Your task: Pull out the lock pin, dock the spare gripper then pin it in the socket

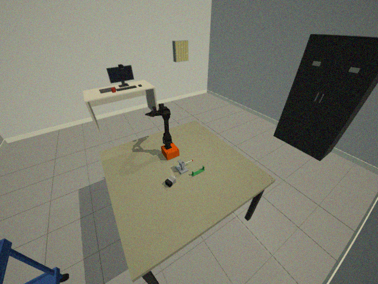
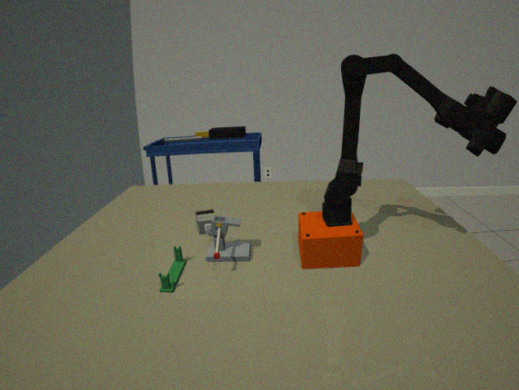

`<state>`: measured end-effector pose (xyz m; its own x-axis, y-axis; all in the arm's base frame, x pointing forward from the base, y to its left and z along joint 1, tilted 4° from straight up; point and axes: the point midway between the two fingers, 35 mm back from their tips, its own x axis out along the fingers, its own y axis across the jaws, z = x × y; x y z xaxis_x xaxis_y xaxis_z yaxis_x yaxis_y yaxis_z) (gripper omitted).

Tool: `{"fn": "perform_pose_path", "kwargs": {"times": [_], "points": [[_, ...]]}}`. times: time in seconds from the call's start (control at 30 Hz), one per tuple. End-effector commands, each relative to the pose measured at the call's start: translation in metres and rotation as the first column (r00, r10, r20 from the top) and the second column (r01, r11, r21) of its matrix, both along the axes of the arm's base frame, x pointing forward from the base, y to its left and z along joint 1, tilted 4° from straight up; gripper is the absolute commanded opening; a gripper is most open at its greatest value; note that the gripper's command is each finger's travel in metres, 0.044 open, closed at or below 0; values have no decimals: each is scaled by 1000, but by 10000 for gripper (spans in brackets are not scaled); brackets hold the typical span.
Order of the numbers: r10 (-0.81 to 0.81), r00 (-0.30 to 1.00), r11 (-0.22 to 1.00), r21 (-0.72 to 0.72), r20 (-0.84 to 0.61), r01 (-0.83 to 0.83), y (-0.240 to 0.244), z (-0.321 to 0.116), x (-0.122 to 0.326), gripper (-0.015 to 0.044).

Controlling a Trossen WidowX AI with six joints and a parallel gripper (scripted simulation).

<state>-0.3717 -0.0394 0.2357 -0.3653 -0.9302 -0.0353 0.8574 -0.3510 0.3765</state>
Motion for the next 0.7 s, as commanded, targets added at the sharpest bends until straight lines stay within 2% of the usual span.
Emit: {"fn": "perform_pose_path", "kwargs": {"times": [0.0,0.1,0.23,0.43,0.67], "points": [[-5,1000,1000,1,0,5,1,0,0,374],[-84,996,996,20,-2,84,22,-1,-5,300],[-307,952,948,80,-11,307,85,-4,-11,300],[-600,800,784,182,-26,594,182,-10,3,300],[-836,548,511,316,-36,800,289,-27,57,300]]}}
